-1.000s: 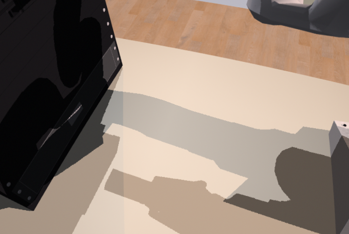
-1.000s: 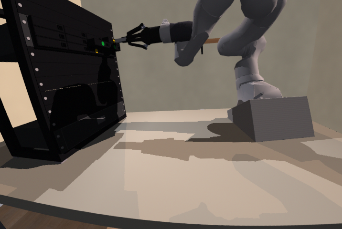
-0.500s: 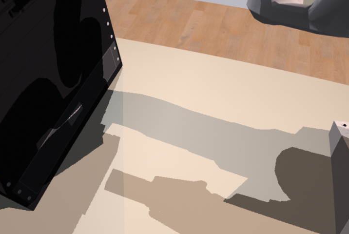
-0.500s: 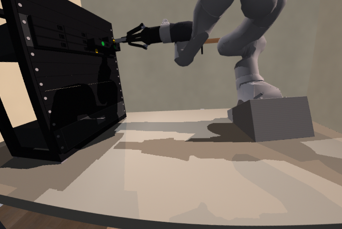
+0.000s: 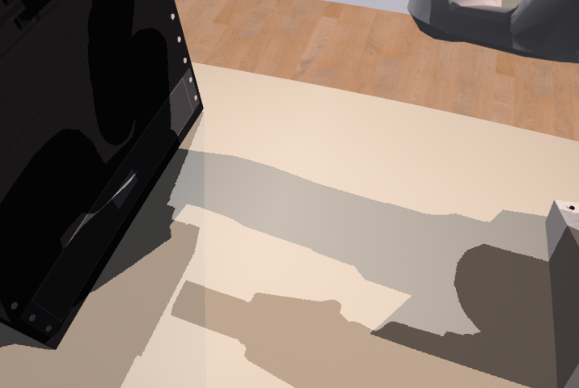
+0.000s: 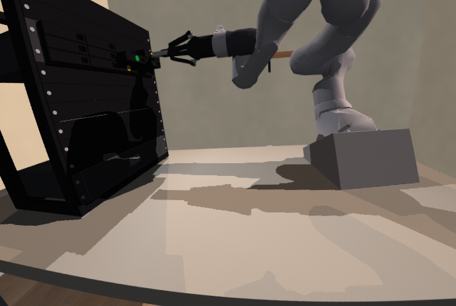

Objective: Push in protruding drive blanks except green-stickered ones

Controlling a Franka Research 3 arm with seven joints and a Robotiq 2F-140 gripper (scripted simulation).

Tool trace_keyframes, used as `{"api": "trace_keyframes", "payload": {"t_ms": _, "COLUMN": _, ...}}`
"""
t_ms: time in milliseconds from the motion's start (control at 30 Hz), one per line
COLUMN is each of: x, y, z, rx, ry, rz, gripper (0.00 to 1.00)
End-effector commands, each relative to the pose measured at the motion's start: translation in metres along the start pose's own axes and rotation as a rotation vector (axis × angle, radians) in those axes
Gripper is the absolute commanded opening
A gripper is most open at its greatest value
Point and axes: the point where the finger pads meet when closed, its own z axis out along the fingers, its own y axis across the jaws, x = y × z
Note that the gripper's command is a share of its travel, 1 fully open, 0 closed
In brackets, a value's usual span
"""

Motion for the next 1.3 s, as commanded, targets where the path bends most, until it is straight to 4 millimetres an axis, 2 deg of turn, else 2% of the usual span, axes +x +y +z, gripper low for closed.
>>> {"api": "trace_keyframes", "payload": {"t_ms": 0, "x": 0.0013, "y": 0.0014, "z": 0.001, "rx": -0.002, "ry": 0.004, "rz": 0.003, "gripper": 0.0}}
{"api": "trace_keyframes", "payload": {"t_ms": 1033, "x": 0.0013, "y": 0.0014, "z": 0.001, "rx": -0.002, "ry": 0.004, "rz": 0.003, "gripper": 0.0}}
{"api": "trace_keyframes", "payload": {"t_ms": 1267, "x": 0.0013, "y": 0.0015, "z": 0.0097, "rx": -0.002, "ry": 0.004, "rz": 0.003, "gripper": 0.0}}
